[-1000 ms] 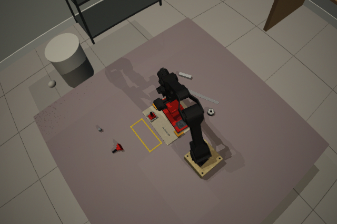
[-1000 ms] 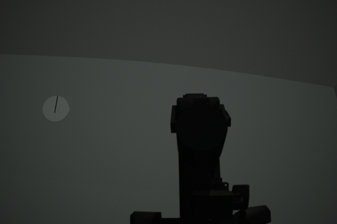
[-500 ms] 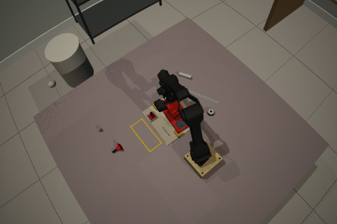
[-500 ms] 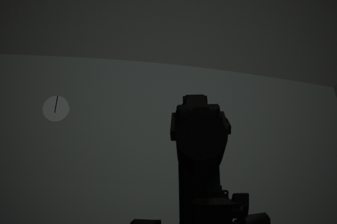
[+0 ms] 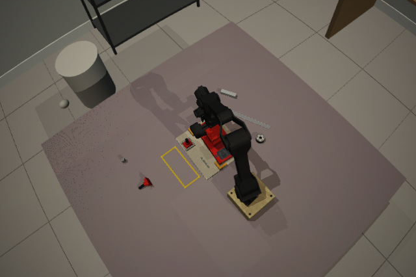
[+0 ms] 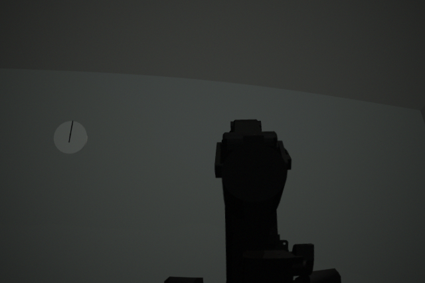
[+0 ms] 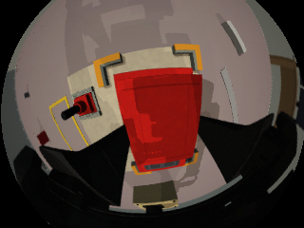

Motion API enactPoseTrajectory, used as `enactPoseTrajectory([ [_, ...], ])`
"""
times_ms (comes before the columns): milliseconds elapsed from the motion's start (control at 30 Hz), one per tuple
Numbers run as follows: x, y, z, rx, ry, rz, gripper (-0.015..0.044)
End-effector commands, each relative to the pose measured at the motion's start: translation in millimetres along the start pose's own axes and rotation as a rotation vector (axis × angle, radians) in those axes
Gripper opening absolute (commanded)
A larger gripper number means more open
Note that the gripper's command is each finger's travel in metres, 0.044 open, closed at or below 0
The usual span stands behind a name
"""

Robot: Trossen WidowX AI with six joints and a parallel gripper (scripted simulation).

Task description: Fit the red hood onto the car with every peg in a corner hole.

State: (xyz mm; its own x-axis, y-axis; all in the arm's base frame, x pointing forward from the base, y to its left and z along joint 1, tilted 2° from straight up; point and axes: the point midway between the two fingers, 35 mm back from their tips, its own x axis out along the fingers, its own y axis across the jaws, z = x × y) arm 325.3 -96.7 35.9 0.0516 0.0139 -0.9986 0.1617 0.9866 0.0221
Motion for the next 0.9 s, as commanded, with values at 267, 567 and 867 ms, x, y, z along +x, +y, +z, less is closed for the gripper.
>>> enactPoseTrajectory([
  [267,3,0,1,-0.004,-0.002,0.002,0.0],
  [567,8,0,1,-0.004,-0.002,0.002,0.0],
  [867,12,0,1,-0.004,-0.002,0.002,0.0],
])
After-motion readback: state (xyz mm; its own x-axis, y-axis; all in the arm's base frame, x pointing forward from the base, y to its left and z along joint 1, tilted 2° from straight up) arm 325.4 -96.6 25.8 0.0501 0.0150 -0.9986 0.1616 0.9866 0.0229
